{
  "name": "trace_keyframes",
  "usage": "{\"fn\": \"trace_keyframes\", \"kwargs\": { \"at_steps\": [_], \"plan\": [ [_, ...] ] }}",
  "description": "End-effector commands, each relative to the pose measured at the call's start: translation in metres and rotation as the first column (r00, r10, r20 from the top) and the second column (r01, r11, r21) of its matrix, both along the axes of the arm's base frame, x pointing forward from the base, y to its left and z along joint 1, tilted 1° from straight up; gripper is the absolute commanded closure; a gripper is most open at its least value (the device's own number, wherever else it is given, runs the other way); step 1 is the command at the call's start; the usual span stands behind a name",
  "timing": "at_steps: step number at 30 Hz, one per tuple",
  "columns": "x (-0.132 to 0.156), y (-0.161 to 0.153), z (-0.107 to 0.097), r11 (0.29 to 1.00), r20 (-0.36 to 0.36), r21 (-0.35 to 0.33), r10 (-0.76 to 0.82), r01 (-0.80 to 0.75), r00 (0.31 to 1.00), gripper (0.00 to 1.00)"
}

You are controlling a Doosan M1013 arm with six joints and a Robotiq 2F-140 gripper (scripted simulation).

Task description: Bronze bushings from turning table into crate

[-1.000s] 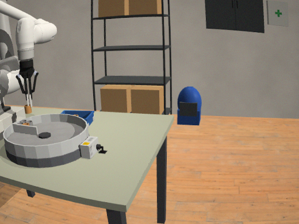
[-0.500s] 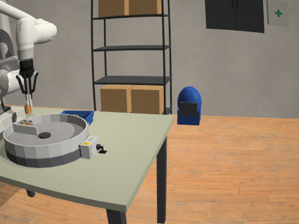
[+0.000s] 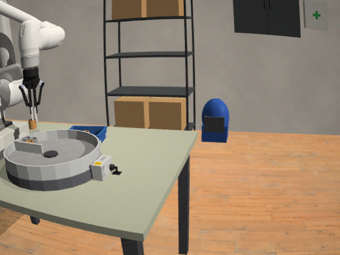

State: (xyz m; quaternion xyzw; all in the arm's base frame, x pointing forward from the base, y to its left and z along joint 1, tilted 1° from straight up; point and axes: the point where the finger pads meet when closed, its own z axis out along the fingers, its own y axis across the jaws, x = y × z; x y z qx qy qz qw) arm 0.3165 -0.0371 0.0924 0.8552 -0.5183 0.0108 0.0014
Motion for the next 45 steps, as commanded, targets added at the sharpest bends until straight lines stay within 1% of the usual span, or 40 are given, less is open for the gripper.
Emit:
{"fn": "trace_keyframes", "kwargs": {
  "at_steps": [1, 6, 12, 14, 18, 25, 28, 34, 45],
  "plan": [
    [0.004, 0.007, 0.0, 1.0, 0.0, 0.0, 0.013, -0.013, 1.0, 1.0],
    [0.016, 0.034, 0.0, 0.998, -0.001, -0.001, 0.058, -0.058, 0.998, 1.0],
    [0.046, 0.086, -0.001, 0.989, -0.002, -0.002, 0.148, -0.148, 0.989, 1.0],
    [0.046, 0.086, -0.001, 0.989, -0.002, -0.002, 0.148, -0.148, 0.989, 1.0],
    [0.069, 0.128, -0.001, 0.976, -0.003, -0.003, 0.219, -0.219, 0.976, 1.0],
    [0.103, 0.189, -0.001, 0.947, -0.005, -0.005, 0.321, -0.321, 0.947, 1.0],
    [0.115, 0.21, -0.001, 0.934, -0.006, -0.005, 0.356, -0.356, 0.934, 1.0],
    [0.122, 0.221, -0.002, 0.927, -0.006, -0.005, 0.375, -0.375, 0.927, 1.0],
    [0.122, 0.222, -0.002, 0.926, -0.006, -0.005, 0.376, -0.376, 0.926, 1.0]
  ]
}}
